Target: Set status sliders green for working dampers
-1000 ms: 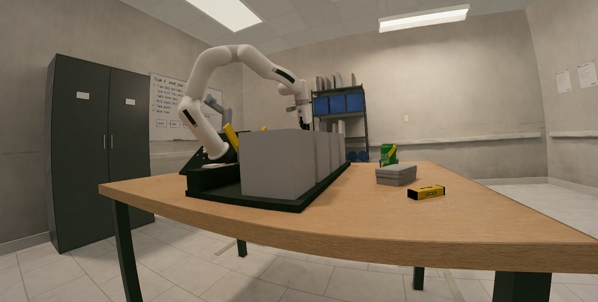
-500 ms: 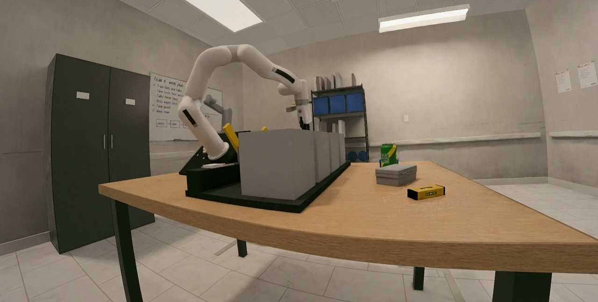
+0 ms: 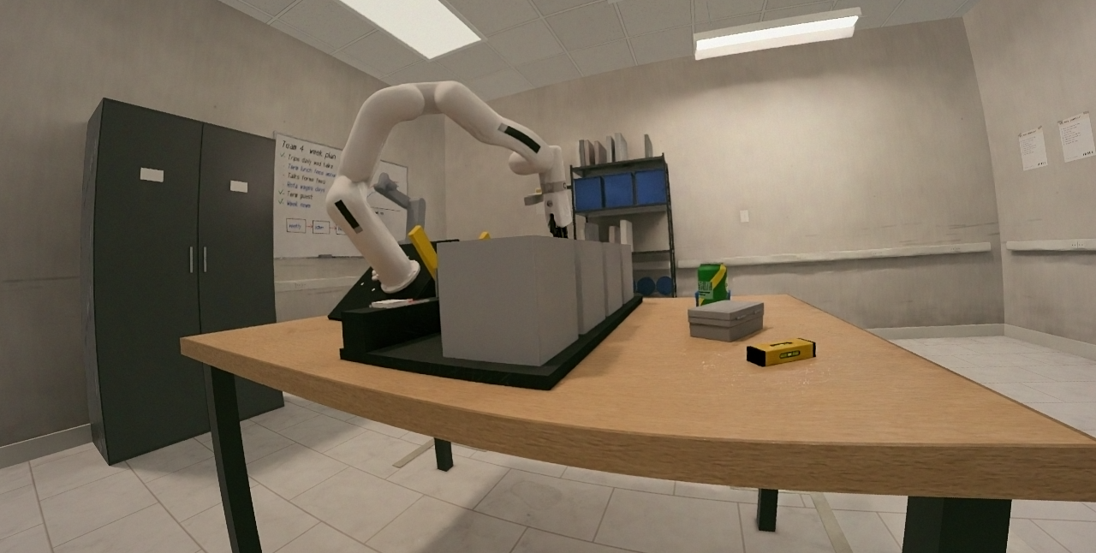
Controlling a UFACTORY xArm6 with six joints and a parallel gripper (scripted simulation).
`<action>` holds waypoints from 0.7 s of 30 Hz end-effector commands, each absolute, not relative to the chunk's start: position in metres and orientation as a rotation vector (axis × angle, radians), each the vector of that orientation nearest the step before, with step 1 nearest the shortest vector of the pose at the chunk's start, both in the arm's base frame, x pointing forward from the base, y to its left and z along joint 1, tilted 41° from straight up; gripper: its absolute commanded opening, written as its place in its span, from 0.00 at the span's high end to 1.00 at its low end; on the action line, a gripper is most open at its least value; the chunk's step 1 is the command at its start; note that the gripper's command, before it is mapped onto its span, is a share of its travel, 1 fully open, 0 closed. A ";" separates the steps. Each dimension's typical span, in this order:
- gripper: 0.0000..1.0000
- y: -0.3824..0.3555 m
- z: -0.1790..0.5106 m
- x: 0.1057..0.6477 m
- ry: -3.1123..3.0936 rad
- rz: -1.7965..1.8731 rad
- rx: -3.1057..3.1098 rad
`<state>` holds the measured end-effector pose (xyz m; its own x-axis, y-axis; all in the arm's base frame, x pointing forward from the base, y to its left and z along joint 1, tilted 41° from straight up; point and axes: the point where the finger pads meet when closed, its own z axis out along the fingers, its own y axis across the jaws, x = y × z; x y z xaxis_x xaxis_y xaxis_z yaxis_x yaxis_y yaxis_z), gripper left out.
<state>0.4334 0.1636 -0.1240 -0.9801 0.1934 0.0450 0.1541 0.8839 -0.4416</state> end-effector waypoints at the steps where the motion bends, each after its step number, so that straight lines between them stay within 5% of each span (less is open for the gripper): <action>1: 0.81 0.165 -0.122 0.435 -2.971 0.673 -0.274; 21: 0.81 0.157 -0.119 0.434 -3.004 0.545 -0.280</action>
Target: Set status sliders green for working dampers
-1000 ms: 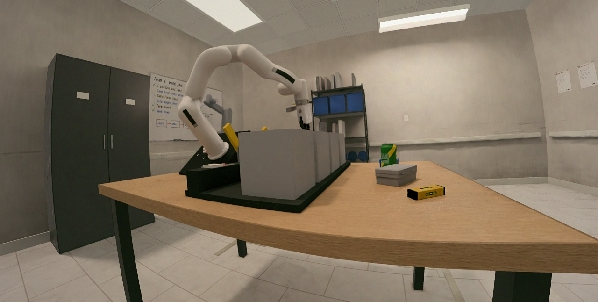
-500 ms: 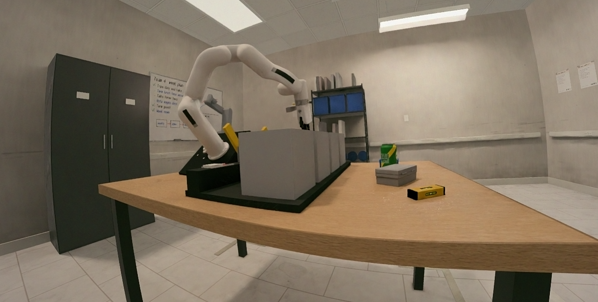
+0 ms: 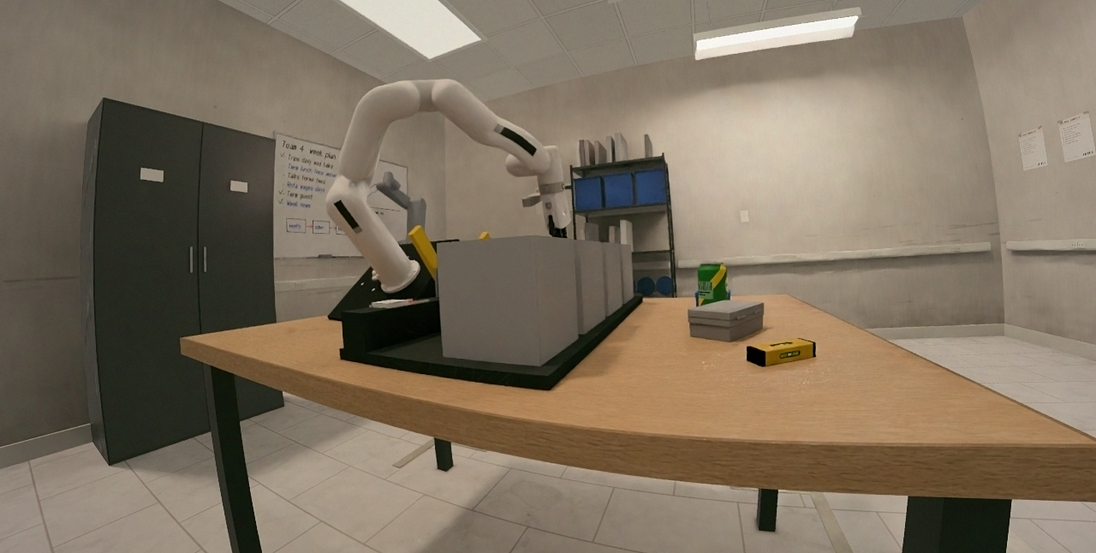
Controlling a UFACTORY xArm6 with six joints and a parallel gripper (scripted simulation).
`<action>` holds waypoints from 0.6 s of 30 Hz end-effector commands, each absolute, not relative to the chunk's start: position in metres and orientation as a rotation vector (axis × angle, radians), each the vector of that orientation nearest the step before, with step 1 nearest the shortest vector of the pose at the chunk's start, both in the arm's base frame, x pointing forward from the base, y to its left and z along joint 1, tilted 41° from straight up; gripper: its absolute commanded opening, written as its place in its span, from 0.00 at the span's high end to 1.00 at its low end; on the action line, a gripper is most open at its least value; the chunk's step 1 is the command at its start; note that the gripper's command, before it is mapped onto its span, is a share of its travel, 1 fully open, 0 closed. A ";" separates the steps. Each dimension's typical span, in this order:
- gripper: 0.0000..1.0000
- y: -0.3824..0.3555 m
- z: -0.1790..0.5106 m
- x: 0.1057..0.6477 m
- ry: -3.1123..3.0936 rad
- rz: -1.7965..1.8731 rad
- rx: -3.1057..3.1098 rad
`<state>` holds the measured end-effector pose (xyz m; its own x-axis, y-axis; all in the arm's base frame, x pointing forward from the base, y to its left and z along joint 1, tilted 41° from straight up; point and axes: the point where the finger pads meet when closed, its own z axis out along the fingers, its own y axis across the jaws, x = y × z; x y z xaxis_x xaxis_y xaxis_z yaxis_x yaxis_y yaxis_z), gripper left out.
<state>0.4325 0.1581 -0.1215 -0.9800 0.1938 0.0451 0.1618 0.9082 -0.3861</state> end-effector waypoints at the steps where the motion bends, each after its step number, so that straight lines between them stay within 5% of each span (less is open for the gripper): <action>1: 0.81 0.156 -0.119 0.433 -3.007 0.533 -0.281; 18: 0.81 0.143 -0.115 0.431 -3.049 0.319 -0.289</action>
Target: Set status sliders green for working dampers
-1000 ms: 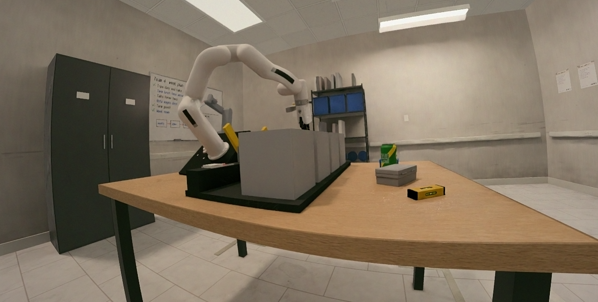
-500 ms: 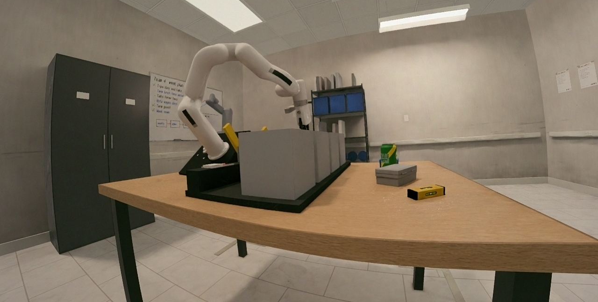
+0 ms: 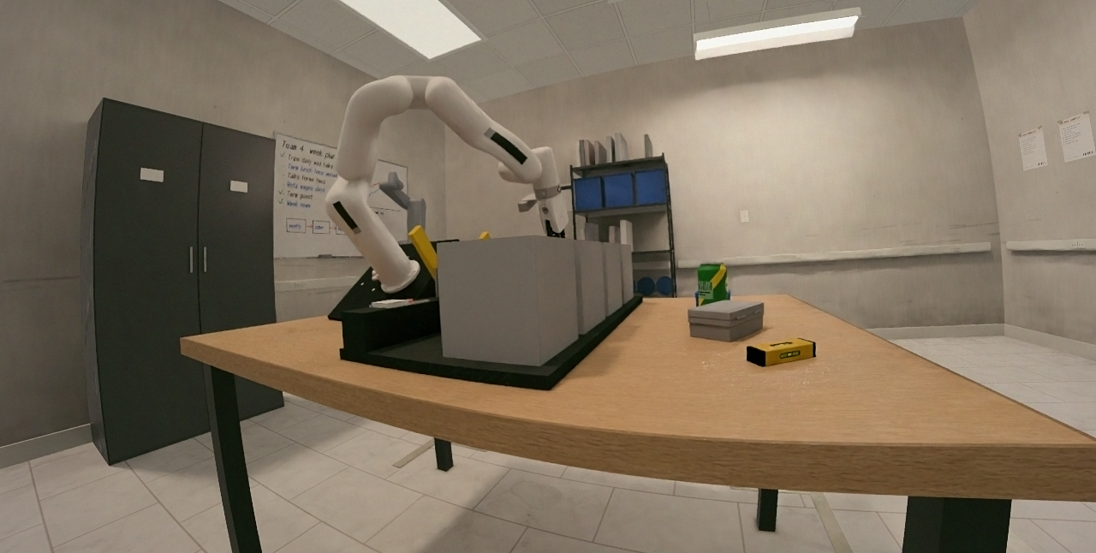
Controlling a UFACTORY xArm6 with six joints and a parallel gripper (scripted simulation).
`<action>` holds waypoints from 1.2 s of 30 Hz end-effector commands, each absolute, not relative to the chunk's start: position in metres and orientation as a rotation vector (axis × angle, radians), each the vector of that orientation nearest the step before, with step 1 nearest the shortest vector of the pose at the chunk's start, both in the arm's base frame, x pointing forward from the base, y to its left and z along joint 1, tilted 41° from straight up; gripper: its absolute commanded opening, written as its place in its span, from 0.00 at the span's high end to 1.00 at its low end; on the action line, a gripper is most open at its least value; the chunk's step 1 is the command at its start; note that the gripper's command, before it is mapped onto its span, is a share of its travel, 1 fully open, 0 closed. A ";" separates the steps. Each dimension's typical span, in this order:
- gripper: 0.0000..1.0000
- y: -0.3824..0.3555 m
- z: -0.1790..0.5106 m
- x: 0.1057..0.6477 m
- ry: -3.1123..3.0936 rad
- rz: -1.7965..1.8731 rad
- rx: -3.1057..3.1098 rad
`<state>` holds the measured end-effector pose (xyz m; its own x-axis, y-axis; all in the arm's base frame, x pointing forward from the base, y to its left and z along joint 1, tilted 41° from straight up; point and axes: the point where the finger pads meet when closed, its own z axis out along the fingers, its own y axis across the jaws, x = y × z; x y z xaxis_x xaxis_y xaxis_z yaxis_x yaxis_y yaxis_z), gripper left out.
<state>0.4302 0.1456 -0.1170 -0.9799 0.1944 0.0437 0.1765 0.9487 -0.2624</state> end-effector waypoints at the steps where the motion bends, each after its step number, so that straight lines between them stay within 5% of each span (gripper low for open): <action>1: 0.81 0.142 -0.115 0.431 -3.052 0.304 -0.290; 36: 0.81 0.127 -0.113 0.428 -3.079 0.082 -0.297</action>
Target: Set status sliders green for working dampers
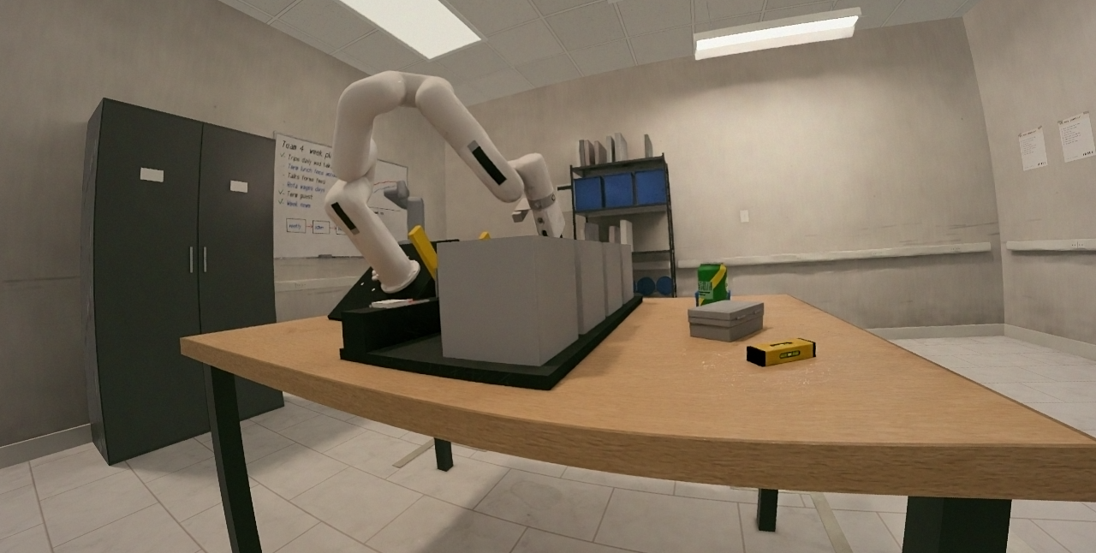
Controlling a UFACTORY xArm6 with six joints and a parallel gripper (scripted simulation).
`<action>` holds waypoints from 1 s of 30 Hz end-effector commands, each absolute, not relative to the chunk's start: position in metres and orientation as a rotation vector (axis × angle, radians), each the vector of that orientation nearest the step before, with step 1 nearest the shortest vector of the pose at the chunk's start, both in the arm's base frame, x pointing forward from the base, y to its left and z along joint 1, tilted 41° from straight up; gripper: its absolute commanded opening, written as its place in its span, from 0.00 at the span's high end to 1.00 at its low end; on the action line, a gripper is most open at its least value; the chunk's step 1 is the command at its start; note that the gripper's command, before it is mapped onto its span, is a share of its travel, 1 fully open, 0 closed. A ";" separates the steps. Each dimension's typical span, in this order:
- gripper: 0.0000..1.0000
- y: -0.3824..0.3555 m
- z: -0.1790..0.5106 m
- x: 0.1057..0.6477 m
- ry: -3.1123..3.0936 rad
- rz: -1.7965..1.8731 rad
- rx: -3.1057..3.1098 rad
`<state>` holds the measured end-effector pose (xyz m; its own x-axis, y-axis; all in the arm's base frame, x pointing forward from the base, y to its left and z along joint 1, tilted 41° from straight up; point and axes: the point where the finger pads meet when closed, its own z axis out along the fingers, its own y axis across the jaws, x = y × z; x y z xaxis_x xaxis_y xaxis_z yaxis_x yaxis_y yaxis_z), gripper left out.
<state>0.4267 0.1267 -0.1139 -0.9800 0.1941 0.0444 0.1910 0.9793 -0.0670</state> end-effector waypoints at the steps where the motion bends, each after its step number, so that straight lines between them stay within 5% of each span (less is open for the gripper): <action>1: 0.81 0.127 -0.113 0.428 -3.079 0.081 -0.297; 26: 0.81 0.127 -0.113 0.428 -3.080 0.077 -0.297; 30: 0.73 0.127 -0.113 0.428 -3.080 0.077 -0.297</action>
<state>0.4264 0.1259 -0.1139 -0.9800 0.1936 0.0453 0.1910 0.9800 -0.0565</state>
